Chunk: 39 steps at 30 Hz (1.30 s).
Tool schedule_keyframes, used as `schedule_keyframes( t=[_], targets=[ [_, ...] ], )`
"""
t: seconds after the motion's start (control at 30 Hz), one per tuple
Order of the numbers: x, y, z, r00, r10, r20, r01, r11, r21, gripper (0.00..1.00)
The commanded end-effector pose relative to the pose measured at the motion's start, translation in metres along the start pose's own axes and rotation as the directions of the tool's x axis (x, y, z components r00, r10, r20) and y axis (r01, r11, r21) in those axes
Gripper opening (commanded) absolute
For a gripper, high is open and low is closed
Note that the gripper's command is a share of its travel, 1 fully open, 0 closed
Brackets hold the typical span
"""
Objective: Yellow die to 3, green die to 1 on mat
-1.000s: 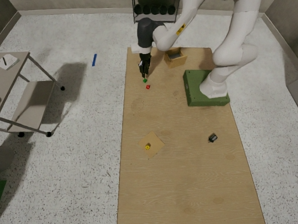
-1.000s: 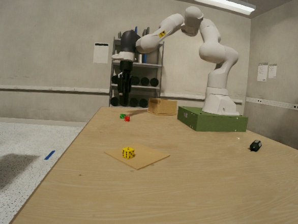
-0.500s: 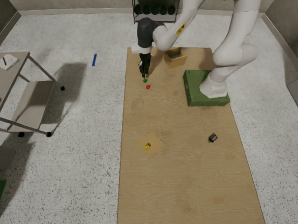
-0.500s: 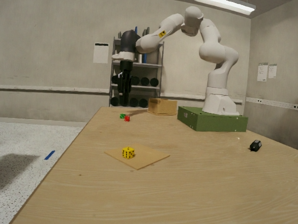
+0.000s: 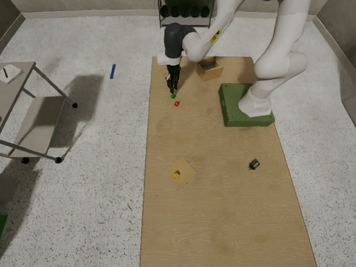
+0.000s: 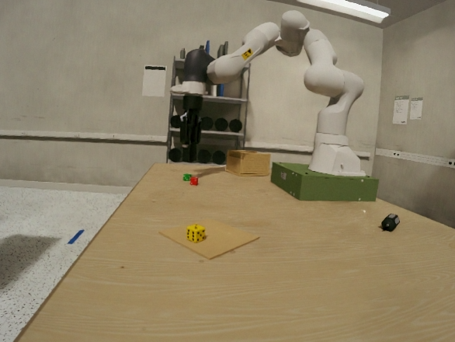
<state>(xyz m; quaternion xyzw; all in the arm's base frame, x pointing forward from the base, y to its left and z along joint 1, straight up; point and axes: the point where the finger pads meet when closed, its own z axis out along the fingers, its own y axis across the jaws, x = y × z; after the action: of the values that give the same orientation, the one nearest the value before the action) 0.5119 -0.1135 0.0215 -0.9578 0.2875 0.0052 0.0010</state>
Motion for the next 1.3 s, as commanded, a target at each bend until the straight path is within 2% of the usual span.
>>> schedule_keyframes(
  t=[0.0, 0.7, 1.27],
  targets=[
    [0.003, -0.001, 0.004, 1.000, 0.001, -0.006, -0.001, 1.000, 0.003, 0.32],
    [0.003, -0.001, 0.032, 1.000, 0.001, -0.006, -0.001, 1.000, 0.003, 0.32],
    [0.003, -0.001, 0.042, 1.000, 0.001, -0.006, -0.001, 1.000, 0.003, 0.32]
  ],
)
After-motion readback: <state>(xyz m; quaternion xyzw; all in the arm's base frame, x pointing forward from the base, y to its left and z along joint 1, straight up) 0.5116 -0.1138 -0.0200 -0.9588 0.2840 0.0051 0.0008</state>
